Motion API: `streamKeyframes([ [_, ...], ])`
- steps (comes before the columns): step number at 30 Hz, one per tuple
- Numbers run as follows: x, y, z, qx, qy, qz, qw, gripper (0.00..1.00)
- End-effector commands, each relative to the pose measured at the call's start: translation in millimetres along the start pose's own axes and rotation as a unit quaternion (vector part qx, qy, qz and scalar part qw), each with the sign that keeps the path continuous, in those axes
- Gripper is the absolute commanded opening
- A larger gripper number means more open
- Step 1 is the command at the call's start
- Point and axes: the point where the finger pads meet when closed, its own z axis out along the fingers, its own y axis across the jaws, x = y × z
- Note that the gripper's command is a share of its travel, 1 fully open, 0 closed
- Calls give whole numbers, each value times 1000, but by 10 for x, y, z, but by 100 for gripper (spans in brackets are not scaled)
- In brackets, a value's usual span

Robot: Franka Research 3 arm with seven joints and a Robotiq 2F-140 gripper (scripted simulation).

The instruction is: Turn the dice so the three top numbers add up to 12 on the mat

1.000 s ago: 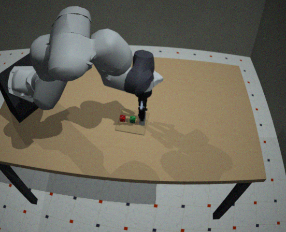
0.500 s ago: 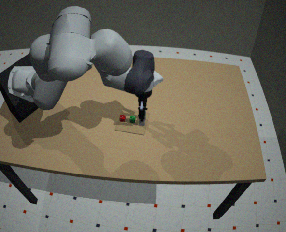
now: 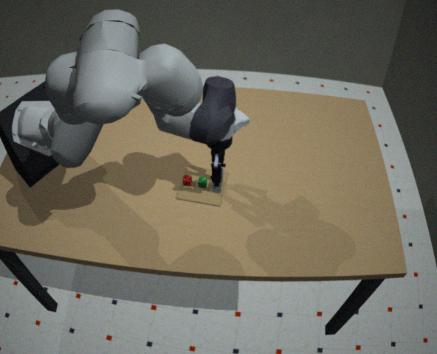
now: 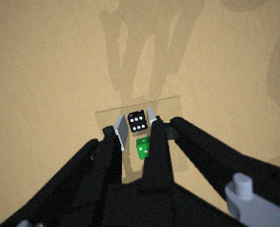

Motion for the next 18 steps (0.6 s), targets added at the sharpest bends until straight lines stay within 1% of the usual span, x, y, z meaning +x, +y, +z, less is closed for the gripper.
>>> streamKeyframes([
  [1, 13, -2, 0, 1, 1, 3, 1000, 25],
  [4, 13, -2, -26, 1, 1, 3, 1000, 25],
  [7, 13, -1, -96, 1, 1, 3, 1000, 25],
  [11, 13, -1, -259, 1, 1, 3, 1000, 25],
  [15, 12, -1, -477, 1, 1, 3, 1000, 25],
  [17, 12, -1, -477, 1, 1, 3, 1000, 25],
  [18, 12, 0, -533, 1, 1, 3, 1000, 25],
])
